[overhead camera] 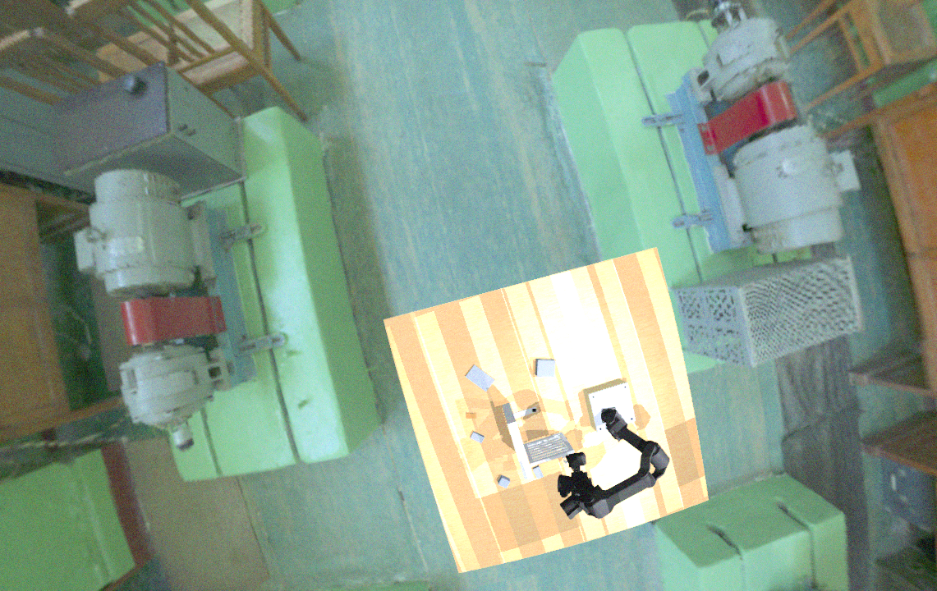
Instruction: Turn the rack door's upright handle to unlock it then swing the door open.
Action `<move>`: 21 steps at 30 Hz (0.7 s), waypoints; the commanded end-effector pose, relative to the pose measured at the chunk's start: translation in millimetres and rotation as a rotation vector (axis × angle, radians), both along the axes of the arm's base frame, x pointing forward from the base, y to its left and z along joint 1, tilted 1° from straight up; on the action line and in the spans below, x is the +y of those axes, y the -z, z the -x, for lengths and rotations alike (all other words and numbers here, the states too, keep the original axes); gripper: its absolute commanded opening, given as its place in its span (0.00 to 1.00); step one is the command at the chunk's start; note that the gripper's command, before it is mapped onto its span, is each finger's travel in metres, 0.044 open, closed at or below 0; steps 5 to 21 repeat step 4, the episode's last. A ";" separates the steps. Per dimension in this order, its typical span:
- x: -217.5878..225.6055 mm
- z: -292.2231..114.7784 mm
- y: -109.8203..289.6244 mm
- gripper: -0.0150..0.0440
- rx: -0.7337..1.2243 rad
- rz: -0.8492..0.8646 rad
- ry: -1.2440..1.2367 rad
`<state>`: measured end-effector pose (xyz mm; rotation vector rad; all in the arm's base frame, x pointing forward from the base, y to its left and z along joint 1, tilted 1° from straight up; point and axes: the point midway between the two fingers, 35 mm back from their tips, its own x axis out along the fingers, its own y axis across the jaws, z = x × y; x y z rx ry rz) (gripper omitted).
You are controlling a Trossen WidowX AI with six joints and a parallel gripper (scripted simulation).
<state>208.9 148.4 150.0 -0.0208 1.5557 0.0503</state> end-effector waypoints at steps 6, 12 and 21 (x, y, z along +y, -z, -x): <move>-0.1 -0.1 -8.3 0.74 0.000 0.000 0.005; -0.1 -0.1 -8.3 0.74 0.000 0.000 0.005; -0.1 -0.1 -8.3 0.74 0.000 0.000 0.005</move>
